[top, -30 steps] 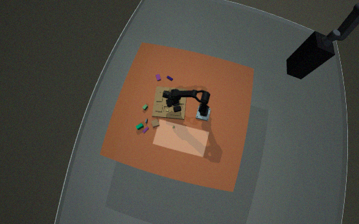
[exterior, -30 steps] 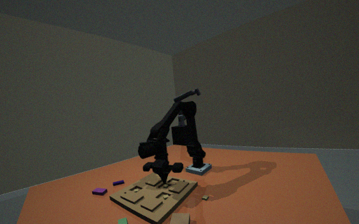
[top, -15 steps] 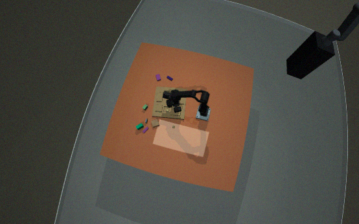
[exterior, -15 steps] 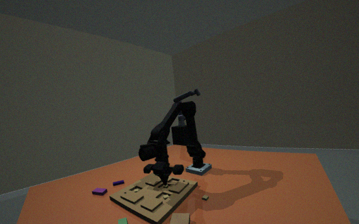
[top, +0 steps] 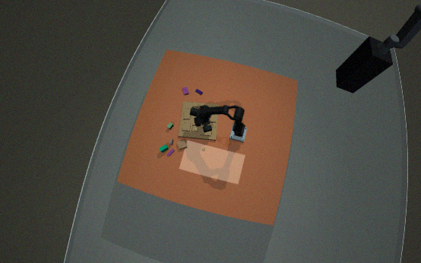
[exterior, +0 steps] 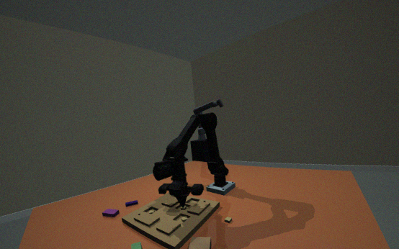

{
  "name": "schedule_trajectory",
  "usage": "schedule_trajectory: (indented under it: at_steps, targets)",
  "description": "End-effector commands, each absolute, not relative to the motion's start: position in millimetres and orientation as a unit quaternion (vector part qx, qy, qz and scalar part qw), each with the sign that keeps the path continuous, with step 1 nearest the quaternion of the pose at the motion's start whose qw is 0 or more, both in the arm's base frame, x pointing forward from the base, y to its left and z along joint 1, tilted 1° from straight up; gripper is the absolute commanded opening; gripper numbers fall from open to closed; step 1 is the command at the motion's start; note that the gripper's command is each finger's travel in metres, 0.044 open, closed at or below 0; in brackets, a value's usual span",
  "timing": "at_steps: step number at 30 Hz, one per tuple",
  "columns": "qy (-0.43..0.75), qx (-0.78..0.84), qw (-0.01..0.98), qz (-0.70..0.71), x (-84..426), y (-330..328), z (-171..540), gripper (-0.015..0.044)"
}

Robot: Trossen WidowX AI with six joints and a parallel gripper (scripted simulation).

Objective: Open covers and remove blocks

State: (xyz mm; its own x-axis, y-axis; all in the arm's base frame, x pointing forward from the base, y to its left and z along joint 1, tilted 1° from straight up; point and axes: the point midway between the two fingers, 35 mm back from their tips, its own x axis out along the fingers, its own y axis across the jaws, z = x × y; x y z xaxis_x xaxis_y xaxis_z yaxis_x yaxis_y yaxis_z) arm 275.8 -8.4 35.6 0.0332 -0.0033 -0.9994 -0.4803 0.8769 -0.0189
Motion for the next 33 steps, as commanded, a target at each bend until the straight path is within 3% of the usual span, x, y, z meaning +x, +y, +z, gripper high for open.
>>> schedule_trajectory:
  at_steps: [1,33]
  targets:
    - [0.672,-0.177,0.699,0.171,279.7,-7.5,34.7,0.0000]
    - [0.674,-0.168,0.701,0.163,279.3,-7.7,37.5,0.0000]
